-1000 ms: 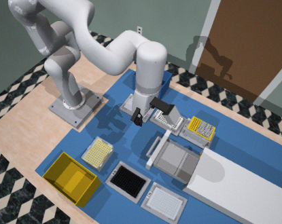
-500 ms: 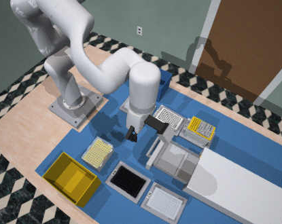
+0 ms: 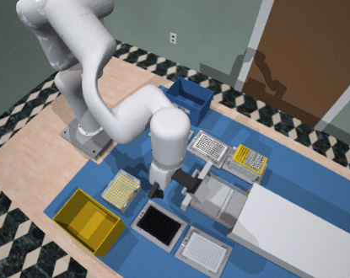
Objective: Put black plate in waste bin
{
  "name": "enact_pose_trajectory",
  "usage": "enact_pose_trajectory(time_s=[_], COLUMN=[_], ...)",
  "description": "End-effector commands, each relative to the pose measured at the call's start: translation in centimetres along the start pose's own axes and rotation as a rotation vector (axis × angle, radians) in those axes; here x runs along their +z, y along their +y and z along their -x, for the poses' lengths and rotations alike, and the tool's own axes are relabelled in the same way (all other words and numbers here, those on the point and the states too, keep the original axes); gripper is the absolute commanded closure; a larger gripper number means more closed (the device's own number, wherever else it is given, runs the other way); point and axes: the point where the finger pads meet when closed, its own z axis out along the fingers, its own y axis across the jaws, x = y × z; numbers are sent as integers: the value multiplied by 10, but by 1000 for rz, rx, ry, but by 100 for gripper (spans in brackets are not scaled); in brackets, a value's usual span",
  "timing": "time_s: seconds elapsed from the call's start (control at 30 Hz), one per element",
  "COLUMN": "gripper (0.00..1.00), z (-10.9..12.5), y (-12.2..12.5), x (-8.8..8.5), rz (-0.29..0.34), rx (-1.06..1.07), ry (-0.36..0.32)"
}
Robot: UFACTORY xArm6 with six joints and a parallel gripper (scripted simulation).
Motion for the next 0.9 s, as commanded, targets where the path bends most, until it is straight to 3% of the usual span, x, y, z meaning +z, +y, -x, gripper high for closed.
enact_pose_trajectory(time_s=[0.0, 0.07, 0.53, 0.87], gripper=[0, 0, 0, 0], z=[-9, -9, -26, -26], y=[23, 23, 84, 85], x=[10, 10, 40, 41], rz=[0, 0, 1, 1], rx=[-1, -1, -1, -1], ry=[4, 4, 4, 4])
